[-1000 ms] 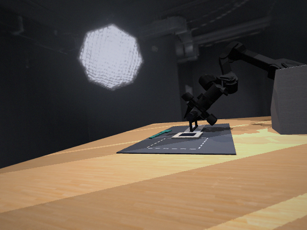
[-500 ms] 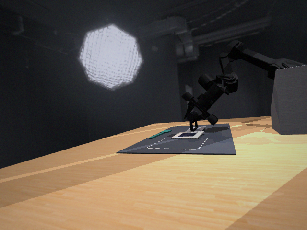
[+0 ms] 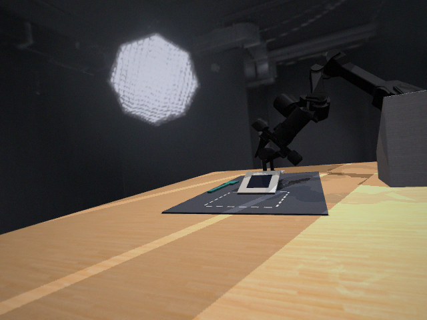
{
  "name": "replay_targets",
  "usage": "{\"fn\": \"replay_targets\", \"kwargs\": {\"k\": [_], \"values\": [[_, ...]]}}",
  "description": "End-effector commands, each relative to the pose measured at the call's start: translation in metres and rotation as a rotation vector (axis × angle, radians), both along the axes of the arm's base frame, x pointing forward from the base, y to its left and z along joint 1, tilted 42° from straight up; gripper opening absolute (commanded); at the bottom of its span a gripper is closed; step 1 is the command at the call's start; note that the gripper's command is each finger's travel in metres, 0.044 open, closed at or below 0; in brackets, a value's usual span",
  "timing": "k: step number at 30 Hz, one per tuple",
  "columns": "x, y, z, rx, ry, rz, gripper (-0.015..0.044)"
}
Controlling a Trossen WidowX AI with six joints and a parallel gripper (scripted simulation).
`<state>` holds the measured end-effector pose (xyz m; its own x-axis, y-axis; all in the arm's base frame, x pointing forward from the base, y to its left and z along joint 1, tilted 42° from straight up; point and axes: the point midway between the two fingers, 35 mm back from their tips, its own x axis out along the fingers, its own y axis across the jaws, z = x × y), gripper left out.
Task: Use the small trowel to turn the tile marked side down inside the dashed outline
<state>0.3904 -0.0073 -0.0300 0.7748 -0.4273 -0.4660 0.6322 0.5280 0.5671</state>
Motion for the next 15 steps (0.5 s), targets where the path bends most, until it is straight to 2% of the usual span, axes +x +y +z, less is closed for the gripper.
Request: {"fn": "replay_targets", "kwargs": {"k": [1, 15], "values": [[0.003, 0.017, 0.006, 0.011, -0.019, 0.017, 0.0000], [0.003, 0.050, -0.001, 0.013, -0.019, 0.017, 0.0000]]}}
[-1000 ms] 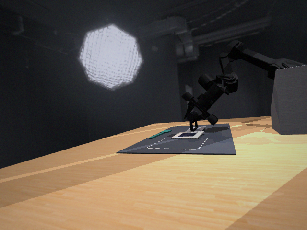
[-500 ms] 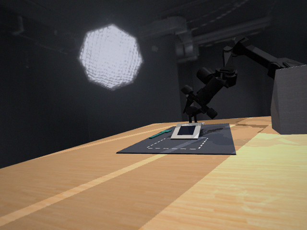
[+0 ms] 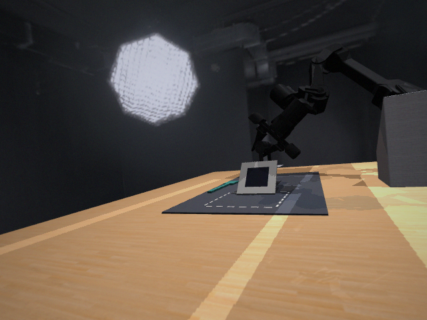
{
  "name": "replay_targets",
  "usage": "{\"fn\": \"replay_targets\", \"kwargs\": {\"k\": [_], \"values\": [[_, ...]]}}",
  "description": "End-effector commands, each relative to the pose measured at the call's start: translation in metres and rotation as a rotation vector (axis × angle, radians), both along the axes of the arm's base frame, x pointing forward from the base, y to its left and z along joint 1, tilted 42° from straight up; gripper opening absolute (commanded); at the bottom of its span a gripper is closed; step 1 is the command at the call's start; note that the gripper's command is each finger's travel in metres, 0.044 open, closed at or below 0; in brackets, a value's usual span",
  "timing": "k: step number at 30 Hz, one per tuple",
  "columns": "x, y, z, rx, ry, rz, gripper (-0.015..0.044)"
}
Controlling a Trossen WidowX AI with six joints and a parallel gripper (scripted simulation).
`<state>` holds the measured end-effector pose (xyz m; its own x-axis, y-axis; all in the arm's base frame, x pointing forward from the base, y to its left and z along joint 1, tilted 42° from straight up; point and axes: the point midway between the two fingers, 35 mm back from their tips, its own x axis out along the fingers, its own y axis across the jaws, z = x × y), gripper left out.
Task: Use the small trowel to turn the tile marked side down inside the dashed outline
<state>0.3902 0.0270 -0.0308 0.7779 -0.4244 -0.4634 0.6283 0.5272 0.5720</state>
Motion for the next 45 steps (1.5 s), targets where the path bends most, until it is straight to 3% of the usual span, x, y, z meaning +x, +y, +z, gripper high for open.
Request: {"fn": "replay_targets", "kwargs": {"k": [1, 45], "values": [[0.003, 0.017, -0.001, 0.010, -0.014, 0.016, 0.0000], [0.004, 0.053, -0.066, 0.013, -0.015, 0.016, 0.0000]]}}
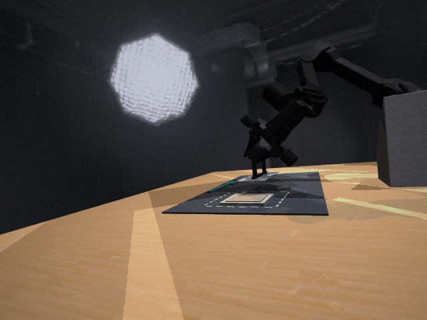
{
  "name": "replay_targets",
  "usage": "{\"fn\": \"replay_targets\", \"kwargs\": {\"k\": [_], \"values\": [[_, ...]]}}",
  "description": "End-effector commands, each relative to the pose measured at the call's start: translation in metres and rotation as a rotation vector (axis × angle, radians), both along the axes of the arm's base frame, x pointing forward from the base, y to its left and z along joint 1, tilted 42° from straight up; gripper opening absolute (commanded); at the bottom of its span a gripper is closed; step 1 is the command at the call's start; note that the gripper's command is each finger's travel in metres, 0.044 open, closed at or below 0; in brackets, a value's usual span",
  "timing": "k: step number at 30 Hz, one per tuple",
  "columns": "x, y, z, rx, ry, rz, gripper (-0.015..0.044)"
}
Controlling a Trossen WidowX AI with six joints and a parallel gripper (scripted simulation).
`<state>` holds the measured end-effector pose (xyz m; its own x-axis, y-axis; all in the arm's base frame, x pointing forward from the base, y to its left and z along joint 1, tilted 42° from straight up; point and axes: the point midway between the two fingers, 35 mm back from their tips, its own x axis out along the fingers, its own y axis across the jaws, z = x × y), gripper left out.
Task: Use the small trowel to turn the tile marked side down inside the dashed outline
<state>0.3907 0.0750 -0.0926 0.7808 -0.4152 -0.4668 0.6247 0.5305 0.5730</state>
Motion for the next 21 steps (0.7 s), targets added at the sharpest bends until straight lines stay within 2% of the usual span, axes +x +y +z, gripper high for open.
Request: {"fn": "replay_targets", "kwargs": {"k": [1, 8, 21], "values": [[0.003, 0.005, -0.006, 0.009, -0.017, 0.006, 0.0000], [0.004, 0.004, -0.010, 0.009, -0.017, 0.006, 0.0000], [0.008, -0.006, 0.034, 0.008, -0.016, 0.006, 0.0000]]}}
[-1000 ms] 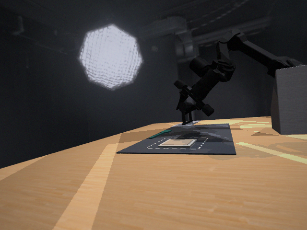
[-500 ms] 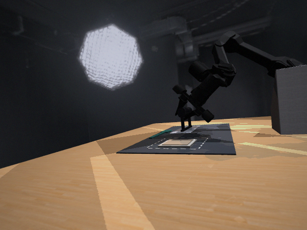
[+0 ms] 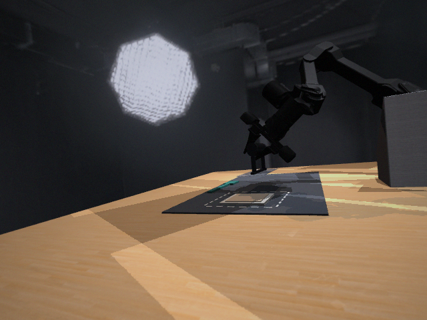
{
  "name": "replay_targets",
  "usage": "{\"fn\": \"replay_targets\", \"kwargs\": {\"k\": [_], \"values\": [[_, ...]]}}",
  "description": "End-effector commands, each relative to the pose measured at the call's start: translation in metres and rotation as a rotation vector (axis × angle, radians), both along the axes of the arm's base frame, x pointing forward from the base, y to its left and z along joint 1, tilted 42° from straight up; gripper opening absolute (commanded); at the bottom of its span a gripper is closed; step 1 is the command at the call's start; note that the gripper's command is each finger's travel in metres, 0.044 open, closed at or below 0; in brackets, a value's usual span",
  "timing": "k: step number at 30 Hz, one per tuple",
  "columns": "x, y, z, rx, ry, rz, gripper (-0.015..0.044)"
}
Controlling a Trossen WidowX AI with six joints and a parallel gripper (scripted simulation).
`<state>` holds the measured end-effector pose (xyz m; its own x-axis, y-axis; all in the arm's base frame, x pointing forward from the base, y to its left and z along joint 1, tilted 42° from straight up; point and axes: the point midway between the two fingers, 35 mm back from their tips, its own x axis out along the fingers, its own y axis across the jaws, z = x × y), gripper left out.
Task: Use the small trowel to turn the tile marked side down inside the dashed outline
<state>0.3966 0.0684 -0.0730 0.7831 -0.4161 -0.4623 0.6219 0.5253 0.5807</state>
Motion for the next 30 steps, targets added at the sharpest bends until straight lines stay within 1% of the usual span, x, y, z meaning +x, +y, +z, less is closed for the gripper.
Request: {"fn": "replay_targets", "kwargs": {"k": [1, 18, 30], "values": [[0.002, -0.001, 0.018, 0.003, -0.008, 0.010, 0.0000], [-0.005, -0.019, 0.072, 0.001, -0.007, 0.010, 0.0000], [-0.005, -0.020, 0.074, 0.001, -0.007, 0.010, 0.0000]]}}
